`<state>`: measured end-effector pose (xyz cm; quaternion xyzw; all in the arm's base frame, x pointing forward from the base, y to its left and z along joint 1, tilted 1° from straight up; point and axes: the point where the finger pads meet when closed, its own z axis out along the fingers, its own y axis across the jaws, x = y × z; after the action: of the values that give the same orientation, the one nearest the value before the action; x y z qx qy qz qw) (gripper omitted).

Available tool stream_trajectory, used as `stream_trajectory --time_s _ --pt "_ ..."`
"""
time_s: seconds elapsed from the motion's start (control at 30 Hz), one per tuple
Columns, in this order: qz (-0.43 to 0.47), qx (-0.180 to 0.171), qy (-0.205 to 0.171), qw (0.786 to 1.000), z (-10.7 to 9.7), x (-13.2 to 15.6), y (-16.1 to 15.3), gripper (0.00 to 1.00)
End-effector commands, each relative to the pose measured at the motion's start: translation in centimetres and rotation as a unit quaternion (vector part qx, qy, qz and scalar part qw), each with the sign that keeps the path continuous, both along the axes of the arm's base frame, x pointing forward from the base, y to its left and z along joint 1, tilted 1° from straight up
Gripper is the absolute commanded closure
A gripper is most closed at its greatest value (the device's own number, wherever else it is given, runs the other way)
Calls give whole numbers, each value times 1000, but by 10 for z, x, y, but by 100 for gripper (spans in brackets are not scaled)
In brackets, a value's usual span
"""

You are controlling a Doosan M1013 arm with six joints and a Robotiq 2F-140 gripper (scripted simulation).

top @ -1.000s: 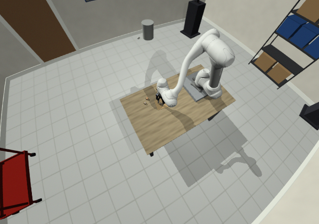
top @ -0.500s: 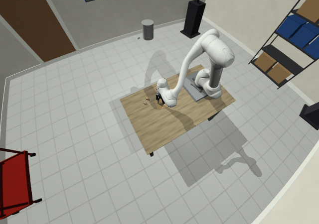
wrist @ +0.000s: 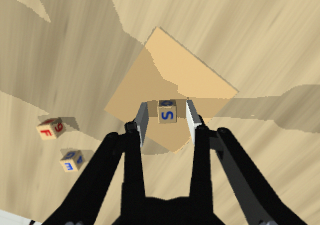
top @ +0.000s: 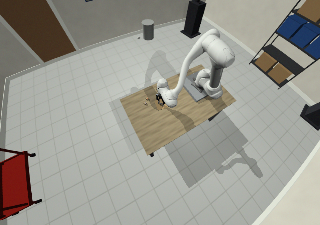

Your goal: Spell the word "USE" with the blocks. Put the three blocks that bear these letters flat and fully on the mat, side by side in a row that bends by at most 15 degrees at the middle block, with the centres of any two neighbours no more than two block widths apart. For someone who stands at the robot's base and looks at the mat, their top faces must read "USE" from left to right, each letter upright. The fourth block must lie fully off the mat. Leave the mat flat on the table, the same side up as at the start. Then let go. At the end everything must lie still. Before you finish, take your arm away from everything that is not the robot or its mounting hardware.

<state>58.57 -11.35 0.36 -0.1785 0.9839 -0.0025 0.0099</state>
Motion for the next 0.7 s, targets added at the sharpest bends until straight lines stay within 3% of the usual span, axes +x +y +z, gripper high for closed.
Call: stream_trajectory --time_s 0.0,0.23,0.27,0.67 --pt "1 0 1 1000 -3 -3 -2 63" --pt "1 0 1 1000 -3 -3 -2 63" --pt "1 0 1 1000 -3 -3 -2 75" --pt "1 0 1 1000 -3 -3 -2 75"
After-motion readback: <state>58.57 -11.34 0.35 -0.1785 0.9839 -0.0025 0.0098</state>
